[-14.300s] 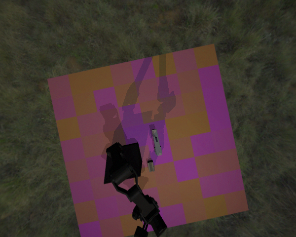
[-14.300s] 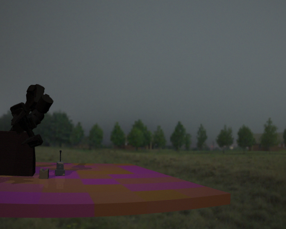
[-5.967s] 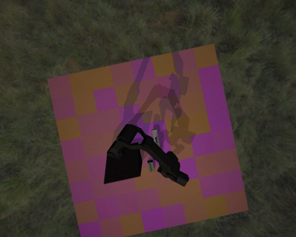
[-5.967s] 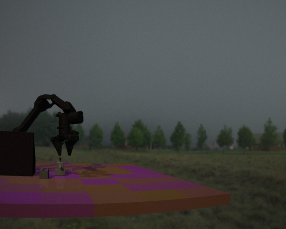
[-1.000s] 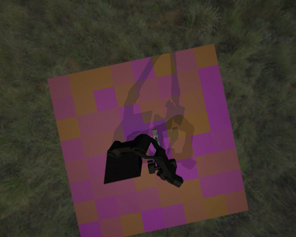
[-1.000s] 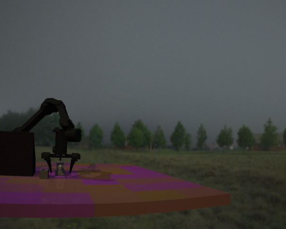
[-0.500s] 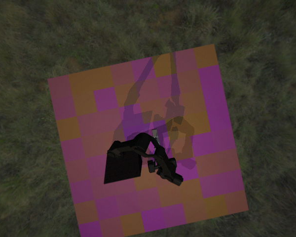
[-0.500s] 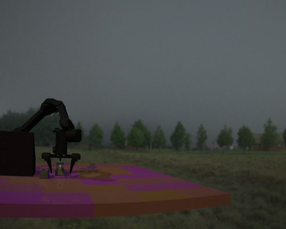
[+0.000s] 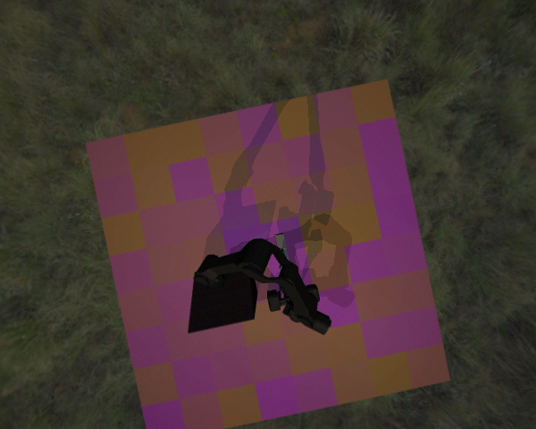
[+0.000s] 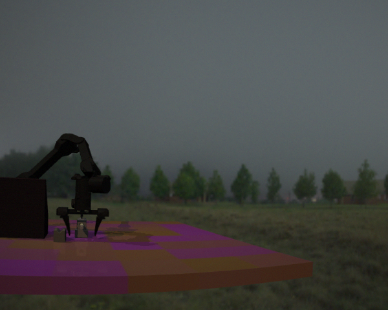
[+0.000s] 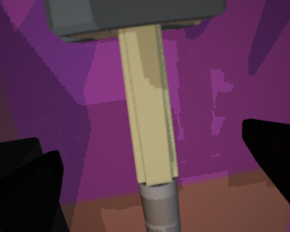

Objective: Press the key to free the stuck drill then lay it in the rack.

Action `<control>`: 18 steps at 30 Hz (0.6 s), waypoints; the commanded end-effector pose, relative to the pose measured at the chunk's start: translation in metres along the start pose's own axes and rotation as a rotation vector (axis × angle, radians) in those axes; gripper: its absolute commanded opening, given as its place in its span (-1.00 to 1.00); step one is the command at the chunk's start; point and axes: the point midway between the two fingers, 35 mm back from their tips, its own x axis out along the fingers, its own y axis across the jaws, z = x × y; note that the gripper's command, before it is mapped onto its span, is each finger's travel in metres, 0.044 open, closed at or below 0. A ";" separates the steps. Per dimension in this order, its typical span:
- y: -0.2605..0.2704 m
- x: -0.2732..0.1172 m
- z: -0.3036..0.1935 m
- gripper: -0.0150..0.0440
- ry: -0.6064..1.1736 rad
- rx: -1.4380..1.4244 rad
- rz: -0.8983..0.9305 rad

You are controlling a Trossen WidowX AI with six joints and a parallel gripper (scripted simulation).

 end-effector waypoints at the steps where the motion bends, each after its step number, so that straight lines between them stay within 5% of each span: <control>1: 0.002 0.002 0.002 1.00 -0.005 0.005 0.001; 3: 0.002 0.002 0.002 1.00 -0.005 0.005 0.001; 18: 0.000 0.000 0.001 -0.33 0.000 0.000 0.000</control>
